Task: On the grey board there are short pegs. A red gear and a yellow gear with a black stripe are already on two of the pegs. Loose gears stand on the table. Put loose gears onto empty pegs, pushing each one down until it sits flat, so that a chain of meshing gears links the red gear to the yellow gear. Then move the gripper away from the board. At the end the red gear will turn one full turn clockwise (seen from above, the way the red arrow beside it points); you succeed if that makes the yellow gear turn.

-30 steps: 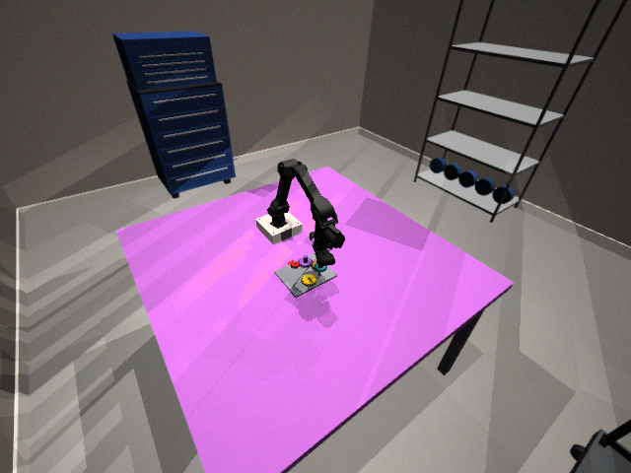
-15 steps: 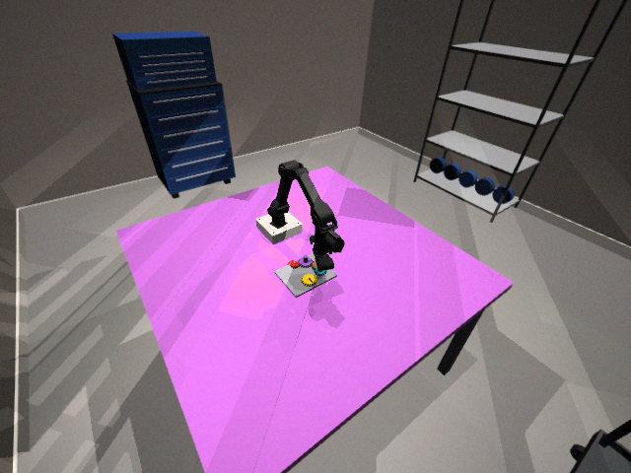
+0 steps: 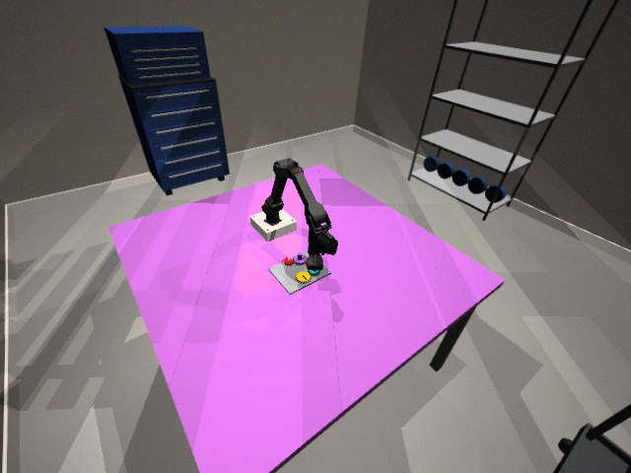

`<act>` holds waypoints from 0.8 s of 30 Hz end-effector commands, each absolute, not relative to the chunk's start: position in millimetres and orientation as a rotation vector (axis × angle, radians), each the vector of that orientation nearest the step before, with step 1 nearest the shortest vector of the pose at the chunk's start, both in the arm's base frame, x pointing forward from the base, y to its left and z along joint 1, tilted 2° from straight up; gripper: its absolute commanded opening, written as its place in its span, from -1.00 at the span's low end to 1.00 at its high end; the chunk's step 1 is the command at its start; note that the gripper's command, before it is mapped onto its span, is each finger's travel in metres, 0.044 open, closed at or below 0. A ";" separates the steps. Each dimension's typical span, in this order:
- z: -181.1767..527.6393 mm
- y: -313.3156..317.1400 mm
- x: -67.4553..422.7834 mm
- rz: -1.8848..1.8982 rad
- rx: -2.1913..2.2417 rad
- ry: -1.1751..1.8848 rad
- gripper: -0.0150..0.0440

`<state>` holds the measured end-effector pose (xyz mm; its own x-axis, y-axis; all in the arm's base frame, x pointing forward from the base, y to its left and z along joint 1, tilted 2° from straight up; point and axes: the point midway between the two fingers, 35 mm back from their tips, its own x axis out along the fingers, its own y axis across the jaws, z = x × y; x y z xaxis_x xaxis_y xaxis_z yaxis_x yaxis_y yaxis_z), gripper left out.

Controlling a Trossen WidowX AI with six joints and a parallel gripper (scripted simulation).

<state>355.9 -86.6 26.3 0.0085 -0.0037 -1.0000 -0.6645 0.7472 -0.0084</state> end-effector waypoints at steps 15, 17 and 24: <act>23.2 -86.1 354.7 0.797 -0.809 1.414 -0.49; 23.0 -86.5 354.7 0.819 -0.831 1.405 -0.49; 22.4 -86.7 355.8 0.807 -0.819 1.410 -0.49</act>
<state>355.9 -86.4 23.3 0.0087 -0.0035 -1.0000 -0.8660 0.4999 -0.0093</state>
